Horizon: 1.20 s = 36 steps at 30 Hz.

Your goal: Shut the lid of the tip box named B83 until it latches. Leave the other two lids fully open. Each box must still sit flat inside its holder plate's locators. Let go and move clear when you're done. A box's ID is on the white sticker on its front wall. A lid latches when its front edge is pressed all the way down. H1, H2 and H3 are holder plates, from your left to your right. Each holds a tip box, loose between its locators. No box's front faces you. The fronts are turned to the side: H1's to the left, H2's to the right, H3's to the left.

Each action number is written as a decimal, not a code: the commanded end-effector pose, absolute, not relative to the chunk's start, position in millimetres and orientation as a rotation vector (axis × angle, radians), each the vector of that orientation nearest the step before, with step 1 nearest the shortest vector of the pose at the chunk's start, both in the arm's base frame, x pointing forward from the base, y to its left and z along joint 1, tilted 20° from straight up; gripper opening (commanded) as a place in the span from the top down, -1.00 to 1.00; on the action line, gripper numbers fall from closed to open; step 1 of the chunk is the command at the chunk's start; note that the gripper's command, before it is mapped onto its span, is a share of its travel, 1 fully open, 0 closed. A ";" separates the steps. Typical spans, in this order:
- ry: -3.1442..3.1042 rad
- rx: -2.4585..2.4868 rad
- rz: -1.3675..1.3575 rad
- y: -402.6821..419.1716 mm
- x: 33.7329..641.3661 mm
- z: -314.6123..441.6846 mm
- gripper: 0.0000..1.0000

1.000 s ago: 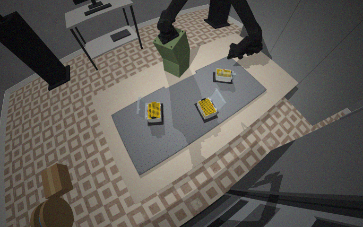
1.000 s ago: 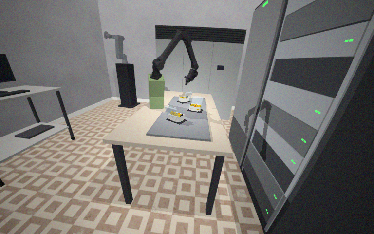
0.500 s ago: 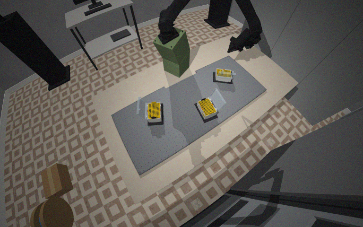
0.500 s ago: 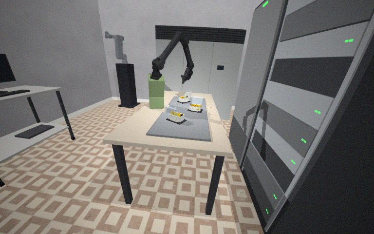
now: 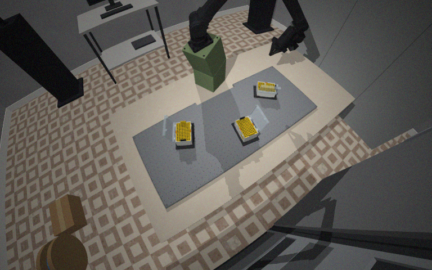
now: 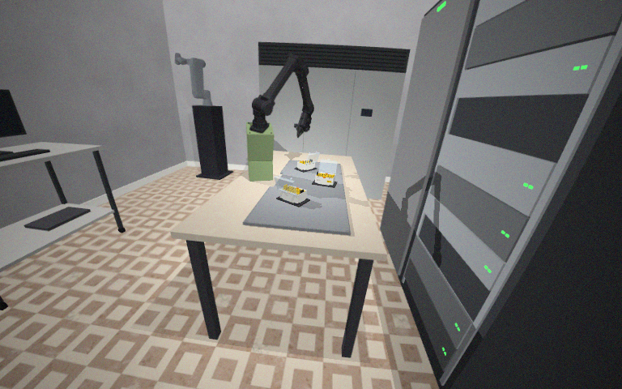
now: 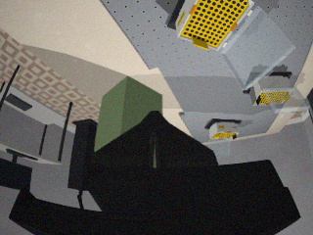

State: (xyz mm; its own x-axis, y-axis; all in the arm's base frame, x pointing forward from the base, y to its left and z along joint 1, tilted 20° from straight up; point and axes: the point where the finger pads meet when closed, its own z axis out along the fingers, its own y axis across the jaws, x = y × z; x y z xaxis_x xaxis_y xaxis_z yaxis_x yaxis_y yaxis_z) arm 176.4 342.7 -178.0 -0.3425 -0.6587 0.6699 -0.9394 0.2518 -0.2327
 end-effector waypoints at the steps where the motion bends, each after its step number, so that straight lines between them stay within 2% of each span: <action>1: -2.112 1.425 0.881 356.6 169.6 -183.2 1.00; 8: -2.128 1.392 0.875 351.2 181.0 -183.0 1.00; 36: -2.125 1.420 0.862 310.0 203.0 -311.0 1.00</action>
